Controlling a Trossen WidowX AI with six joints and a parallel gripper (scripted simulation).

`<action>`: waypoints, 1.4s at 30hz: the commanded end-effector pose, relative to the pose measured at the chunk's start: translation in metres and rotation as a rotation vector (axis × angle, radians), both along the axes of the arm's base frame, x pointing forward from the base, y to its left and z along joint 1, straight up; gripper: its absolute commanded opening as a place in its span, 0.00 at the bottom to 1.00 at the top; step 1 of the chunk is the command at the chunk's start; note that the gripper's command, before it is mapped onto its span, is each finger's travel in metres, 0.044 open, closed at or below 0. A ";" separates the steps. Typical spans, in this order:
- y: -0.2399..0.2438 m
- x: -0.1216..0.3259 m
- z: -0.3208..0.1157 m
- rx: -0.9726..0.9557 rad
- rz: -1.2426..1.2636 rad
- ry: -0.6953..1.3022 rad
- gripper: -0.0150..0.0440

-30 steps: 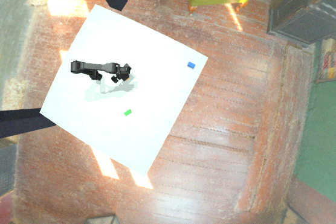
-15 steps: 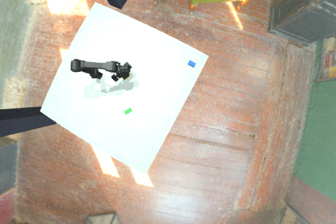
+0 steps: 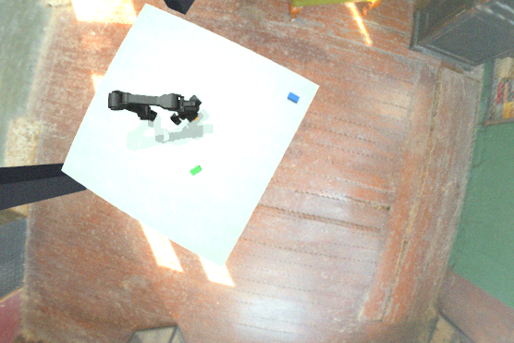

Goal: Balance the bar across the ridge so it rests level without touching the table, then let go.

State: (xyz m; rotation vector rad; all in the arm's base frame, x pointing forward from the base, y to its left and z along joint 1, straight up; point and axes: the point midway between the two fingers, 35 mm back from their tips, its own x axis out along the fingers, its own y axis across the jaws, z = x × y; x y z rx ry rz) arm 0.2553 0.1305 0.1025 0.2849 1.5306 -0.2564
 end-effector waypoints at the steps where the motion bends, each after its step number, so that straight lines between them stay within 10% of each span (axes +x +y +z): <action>1: 0.000 0.000 0.000 0.000 0.000 0.000 0.25; 17: 0.000 0.000 0.000 0.000 0.000 0.000 0.25; 24: 0.000 0.000 0.000 0.000 0.000 0.000 0.54; 42: 0.000 0.000 0.000 0.000 0.000 0.000 0.54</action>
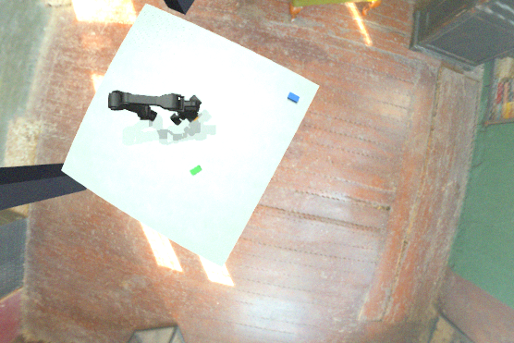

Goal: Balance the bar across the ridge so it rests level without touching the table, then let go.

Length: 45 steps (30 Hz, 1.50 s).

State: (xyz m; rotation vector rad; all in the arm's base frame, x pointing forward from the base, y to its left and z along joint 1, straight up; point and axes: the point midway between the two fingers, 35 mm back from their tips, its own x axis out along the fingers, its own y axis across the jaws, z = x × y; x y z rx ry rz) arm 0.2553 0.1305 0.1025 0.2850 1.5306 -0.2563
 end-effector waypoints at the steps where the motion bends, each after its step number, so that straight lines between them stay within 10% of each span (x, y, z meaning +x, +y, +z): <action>1: 0.000 0.000 0.000 0.000 0.000 0.000 0.54; 37: 0.000 0.000 0.000 0.000 0.000 0.000 0.57; 45: 0.000 0.000 0.000 0.000 0.000 0.000 0.92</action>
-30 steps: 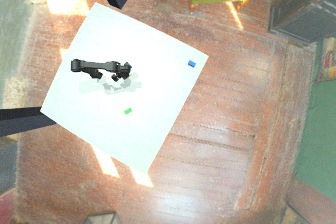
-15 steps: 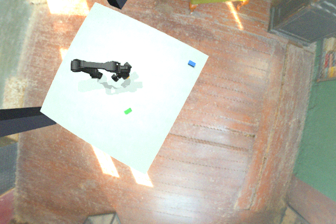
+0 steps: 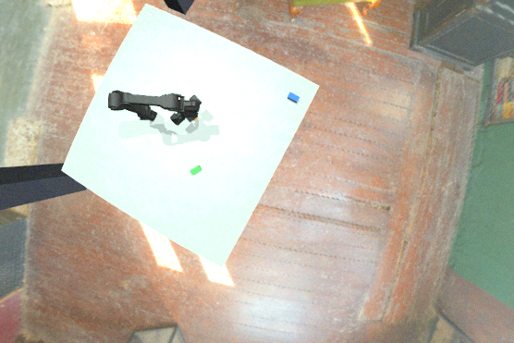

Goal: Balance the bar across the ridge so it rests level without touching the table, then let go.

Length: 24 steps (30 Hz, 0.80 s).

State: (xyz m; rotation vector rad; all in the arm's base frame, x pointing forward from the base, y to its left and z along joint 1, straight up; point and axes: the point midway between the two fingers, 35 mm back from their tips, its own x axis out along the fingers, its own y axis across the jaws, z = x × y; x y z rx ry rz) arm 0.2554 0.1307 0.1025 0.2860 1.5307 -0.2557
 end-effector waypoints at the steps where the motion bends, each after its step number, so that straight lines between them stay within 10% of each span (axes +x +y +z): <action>1: 0.000 0.000 0.000 -0.001 0.000 0.000 0.97; 24: -0.001 -0.003 0.100 0.000 0.000 0.000 1.00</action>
